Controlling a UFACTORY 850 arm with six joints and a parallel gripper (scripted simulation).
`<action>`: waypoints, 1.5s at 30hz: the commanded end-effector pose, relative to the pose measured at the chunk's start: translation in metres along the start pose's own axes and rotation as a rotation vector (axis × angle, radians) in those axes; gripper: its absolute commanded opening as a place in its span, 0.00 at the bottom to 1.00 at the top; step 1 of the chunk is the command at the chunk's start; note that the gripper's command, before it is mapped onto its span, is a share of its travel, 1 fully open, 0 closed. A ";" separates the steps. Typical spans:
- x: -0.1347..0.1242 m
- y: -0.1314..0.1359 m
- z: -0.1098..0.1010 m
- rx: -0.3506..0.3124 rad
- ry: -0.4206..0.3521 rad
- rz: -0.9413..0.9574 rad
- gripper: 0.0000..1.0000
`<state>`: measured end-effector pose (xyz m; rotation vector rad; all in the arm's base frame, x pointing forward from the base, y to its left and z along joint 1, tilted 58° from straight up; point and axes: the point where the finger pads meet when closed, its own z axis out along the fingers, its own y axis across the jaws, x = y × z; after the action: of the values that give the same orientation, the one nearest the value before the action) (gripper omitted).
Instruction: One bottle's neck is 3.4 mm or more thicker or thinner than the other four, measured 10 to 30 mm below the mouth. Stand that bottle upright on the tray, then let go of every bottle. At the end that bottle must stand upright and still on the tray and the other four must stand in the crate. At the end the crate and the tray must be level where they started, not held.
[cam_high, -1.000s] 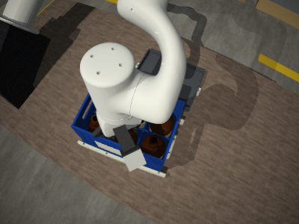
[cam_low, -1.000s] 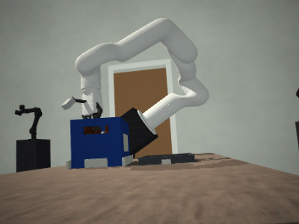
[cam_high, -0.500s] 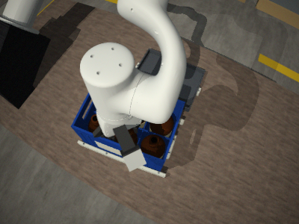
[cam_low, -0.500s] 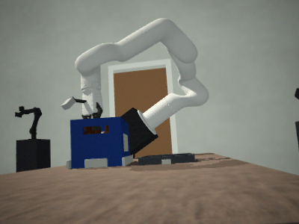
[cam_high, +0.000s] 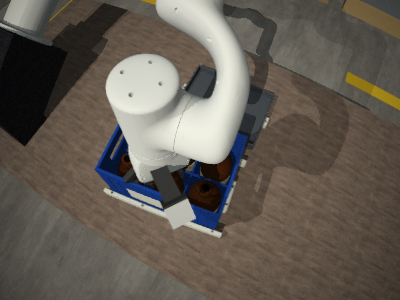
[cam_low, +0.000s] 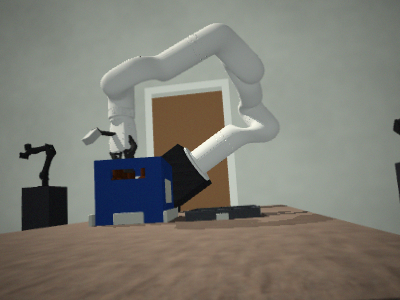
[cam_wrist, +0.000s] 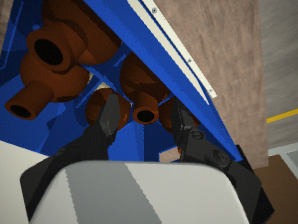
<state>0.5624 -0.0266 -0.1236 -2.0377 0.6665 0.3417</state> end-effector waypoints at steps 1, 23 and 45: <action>0.001 0.000 -0.005 0.000 0.002 -0.001 0.65; 0.000 0.000 -0.067 0.000 0.002 -0.001 0.65; 0.000 0.000 -0.080 0.000 0.002 -0.001 0.00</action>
<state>0.5605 -0.0938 -0.0820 -2.0375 0.6664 0.3421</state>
